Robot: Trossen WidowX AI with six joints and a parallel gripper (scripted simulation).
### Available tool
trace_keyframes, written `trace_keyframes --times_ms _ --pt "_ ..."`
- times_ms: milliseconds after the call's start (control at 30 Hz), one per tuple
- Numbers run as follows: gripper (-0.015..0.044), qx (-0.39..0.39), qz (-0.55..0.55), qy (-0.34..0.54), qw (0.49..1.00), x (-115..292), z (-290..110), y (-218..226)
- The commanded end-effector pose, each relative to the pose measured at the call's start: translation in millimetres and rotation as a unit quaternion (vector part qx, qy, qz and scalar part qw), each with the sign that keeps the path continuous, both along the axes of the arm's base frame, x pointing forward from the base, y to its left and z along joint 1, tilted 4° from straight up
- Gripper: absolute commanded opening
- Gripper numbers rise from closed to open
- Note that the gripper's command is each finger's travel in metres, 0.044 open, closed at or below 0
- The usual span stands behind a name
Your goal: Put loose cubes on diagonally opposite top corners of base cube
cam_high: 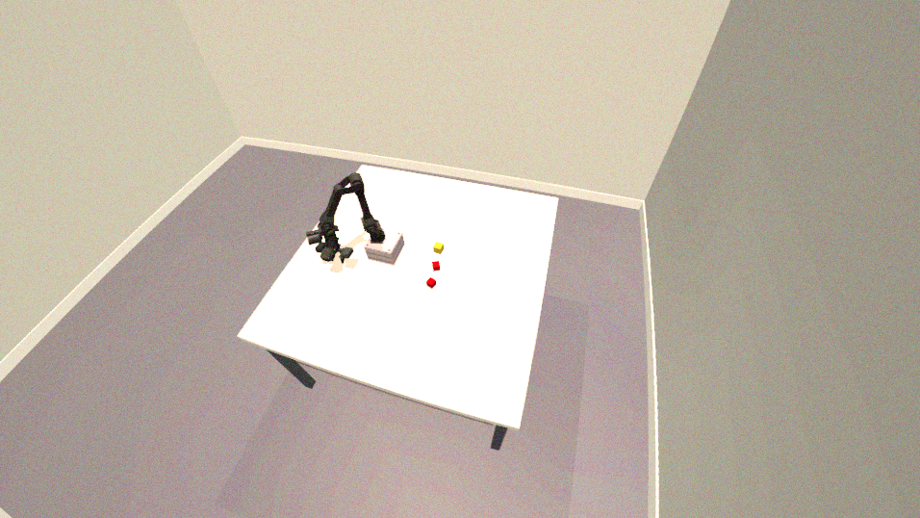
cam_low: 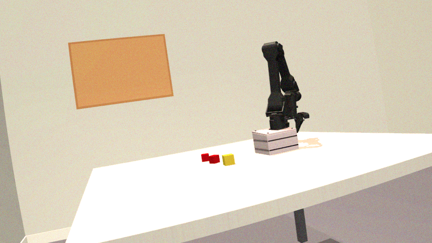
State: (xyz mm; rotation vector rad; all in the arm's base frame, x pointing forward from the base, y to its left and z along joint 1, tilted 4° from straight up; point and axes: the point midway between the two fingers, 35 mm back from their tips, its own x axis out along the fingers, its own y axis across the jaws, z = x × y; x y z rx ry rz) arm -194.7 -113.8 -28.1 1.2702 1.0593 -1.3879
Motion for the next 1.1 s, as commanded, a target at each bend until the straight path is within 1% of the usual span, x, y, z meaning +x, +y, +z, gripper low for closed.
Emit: trace_keyframes --times_ms 0,267,533,800,1067 --pt "0.0265 0.003 0.064 0.001 0.998 5 4 -21" --pt "0.0265 0.004 0.212 0.003 0.977 28 14 -71" --pt "0.0265 0.005 0.356 0.005 0.934 64 23 -116" --pt "0.0265 0.005 0.492 0.006 0.871 113 33 -154" --pt "0.0265 0.005 0.616 0.008 0.788 172 43 -179"
